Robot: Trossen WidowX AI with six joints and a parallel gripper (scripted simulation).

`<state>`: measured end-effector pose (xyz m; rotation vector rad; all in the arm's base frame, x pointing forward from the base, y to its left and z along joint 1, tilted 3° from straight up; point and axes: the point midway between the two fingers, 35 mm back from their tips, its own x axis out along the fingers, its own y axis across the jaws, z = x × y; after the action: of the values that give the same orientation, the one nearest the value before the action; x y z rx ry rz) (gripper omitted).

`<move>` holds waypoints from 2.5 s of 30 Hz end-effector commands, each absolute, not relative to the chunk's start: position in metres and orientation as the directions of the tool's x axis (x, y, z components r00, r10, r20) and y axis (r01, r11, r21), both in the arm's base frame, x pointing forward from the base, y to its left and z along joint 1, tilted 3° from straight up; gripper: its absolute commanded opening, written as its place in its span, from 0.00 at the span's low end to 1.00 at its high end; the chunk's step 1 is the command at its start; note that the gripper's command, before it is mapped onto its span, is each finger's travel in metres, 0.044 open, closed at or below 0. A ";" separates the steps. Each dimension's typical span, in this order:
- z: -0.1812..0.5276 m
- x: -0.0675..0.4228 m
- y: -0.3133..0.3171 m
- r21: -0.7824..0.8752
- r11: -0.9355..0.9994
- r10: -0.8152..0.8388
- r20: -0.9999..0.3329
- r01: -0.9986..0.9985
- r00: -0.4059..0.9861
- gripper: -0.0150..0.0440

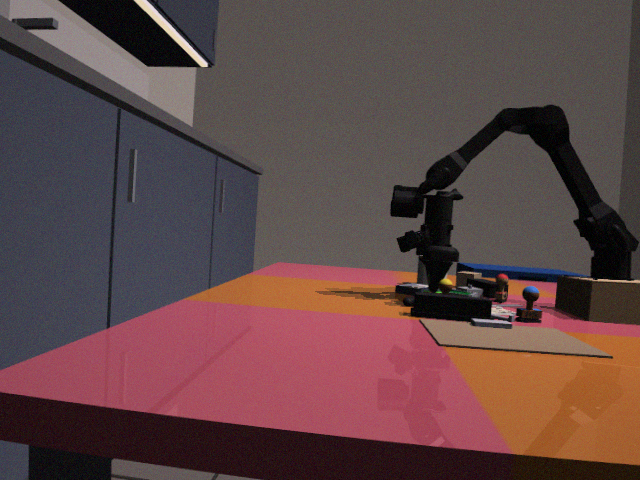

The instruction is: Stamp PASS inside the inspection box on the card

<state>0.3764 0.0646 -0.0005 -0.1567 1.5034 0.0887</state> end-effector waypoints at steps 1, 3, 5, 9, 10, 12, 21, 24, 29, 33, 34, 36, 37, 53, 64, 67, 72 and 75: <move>0.001 0.376 0.065 -0.048 0.987 -0.038 -0.997 -0.155 0.067 0.25; 0.002 0.377 0.065 -0.048 0.987 -0.038 -0.997 -0.155 0.067 0.25; 0.003 0.377 0.065 -0.048 0.987 -0.038 -0.997 -0.155 0.067 0.25; 0.005 0.377 0.065 -0.048 0.987 -0.038 -0.997 -0.155 0.067 0.25; 0.005 0.377 0.065 -0.048 0.987 -0.038 -0.997 -0.155 0.067 0.25; 0.006 0.377 0.065 -0.048 0.987 -0.038 -0.997 -0.155 0.067 0.25; 0.011 0.377 0.065 -0.047 0.987 -0.037 -0.997 -0.156 0.067 0.25; 0.012 0.377 0.065 -0.047 0.987 -0.037 -0.997 -0.156 0.067 0.25; 0.014 0.377 0.065 -0.047 0.987 -0.037 -0.997 -0.156 0.067 0.25; 0.016 0.377 0.065 -0.047 0.987 -0.037 -0.997 -0.156 0.067 0.25; 0.017 0.377 0.065 -0.047 0.987 -0.037 -0.997 -0.156 0.067 0.25; 0.018 0.377 0.065 -0.047 0.987 -0.037 -0.997 -0.156 0.067 0.25; 0.018 0.377 0.065 -0.047 0.987 -0.037 -0.997 -0.156 0.067 0.25; 0.026 0.377 0.066 -0.046 0.987 -0.036 -0.997 -0.156 0.067 0.25; 0.032 0.376 0.066 -0.046 0.987 -0.036 -0.997 -0.156 0.067 0.25; 0.033 0.376 0.066 -0.045 0.987 -0.035 -0.997 -0.156 0.067 0.25; 0.035 0.376 0.066 -0.045 0.987 -0.035 -0.997 -0.156 0.067 0.25; 0.037 0.376 0.066 -0.045 0.987 -0.035 -0.997 -0.156 0.067 0.25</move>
<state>0.3762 0.0654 0.0352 -0.1584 1.5033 0.0906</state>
